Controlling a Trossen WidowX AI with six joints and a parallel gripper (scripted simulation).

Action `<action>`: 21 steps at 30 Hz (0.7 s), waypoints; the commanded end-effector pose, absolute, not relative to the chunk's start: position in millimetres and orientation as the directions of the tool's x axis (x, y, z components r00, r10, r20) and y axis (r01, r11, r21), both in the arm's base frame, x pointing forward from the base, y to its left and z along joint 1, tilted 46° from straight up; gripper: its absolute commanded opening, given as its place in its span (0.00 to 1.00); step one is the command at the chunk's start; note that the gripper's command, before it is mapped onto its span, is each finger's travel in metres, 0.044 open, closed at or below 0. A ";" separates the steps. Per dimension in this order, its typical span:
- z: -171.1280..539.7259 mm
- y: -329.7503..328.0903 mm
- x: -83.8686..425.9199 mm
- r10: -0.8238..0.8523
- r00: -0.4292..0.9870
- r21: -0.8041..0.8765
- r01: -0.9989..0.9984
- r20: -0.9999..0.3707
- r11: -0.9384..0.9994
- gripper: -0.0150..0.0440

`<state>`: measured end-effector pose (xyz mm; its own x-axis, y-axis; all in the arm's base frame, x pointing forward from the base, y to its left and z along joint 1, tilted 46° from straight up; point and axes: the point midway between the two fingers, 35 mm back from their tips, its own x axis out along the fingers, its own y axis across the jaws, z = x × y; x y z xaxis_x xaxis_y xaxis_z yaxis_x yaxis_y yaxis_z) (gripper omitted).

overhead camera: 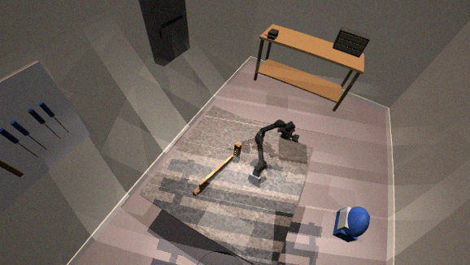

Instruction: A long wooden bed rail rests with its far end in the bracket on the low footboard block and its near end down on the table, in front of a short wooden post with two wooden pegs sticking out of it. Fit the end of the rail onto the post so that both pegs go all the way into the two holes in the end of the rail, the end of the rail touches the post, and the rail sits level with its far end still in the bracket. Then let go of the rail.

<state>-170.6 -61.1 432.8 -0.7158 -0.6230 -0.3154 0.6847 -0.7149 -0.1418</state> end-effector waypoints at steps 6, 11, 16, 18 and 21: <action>410.2 -14.0 -199.9 -0.445 -0.797 -0.132 0.534 -0.408 -0.835 1.00; 383.0 49.2 -217.5 -0.231 -0.828 -0.116 0.333 -0.511 -0.936 1.00; 349.2 129.9 -211.7 0.016 -0.777 -0.123 0.079 -0.629 -0.989 1.00; 335.2 160.8 -201.4 0.103 -0.731 -0.128 -0.022 -0.674 -0.991 1.00; 314.0 203.3 -178.1 0.211 -0.642 -0.131 -0.170 -0.737 -0.977 1.00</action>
